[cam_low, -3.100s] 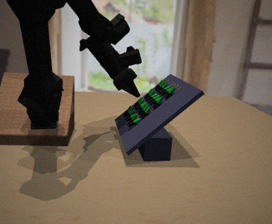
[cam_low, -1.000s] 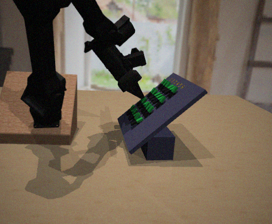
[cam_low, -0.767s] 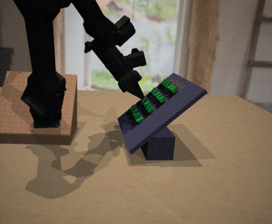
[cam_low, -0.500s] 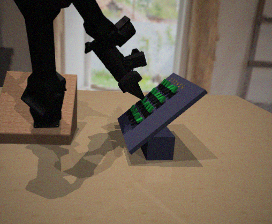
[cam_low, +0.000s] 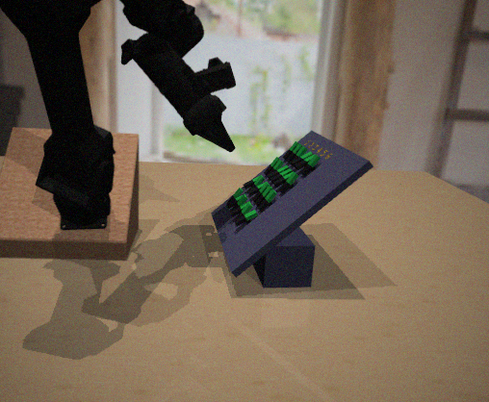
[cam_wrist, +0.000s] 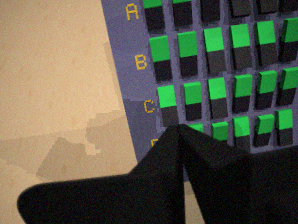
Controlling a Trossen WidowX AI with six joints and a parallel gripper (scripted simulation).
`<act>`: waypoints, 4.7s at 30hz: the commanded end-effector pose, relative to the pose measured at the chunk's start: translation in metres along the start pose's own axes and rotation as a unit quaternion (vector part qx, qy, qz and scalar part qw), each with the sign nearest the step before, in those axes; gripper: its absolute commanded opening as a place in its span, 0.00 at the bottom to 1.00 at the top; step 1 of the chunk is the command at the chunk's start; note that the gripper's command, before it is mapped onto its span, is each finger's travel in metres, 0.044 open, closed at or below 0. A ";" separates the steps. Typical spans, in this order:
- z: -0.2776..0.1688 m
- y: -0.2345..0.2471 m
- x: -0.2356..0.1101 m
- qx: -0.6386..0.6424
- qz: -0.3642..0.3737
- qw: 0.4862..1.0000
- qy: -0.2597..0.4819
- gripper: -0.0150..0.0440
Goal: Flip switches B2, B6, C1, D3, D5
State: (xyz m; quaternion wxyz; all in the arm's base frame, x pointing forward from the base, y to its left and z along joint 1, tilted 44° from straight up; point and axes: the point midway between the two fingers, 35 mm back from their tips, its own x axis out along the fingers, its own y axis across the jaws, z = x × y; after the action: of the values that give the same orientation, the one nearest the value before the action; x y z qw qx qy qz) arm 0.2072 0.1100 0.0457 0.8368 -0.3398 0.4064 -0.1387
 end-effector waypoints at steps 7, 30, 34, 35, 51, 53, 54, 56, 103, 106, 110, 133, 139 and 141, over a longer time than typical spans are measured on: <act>-0.038 -0.042 -0.002 0.003 -0.001 1.000 0.001 0.25; -0.037 -0.043 0.049 0.004 -0.002 1.000 0.012 0.25; -0.037 -0.043 0.055 0.004 -0.002 1.000 0.012 0.25; -0.037 -0.043 0.056 0.004 -0.002 1.000 0.012 0.25; -0.037 -0.043 0.057 0.004 -0.002 1.000 0.012 0.25; -0.037 -0.043 0.057 0.004 -0.002 1.000 0.012 0.25; -0.037 -0.043 0.057 0.004 -0.002 1.000 0.012 0.25; -0.037 -0.043 0.057 0.004 -0.002 1.000 0.012 0.25; -0.037 -0.043 0.062 0.004 -0.002 1.000 0.012 0.25; -0.037 -0.043 0.063 0.004 -0.002 1.000 0.012 0.25; -0.037 -0.043 0.063 0.004 -0.002 1.000 0.012 0.25; -0.037 -0.068 -0.002 0.003 0.000 1.000 0.001 0.25; -0.038 -0.086 -0.001 0.002 -0.002 1.000 0.002 0.25; -0.038 -0.085 0.008 0.002 -0.001 1.000 0.006 0.25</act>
State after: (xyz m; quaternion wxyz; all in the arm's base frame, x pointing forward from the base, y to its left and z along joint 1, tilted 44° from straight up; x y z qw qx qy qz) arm 0.1832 0.0332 0.0850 0.8368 -0.3372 0.4077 -0.1411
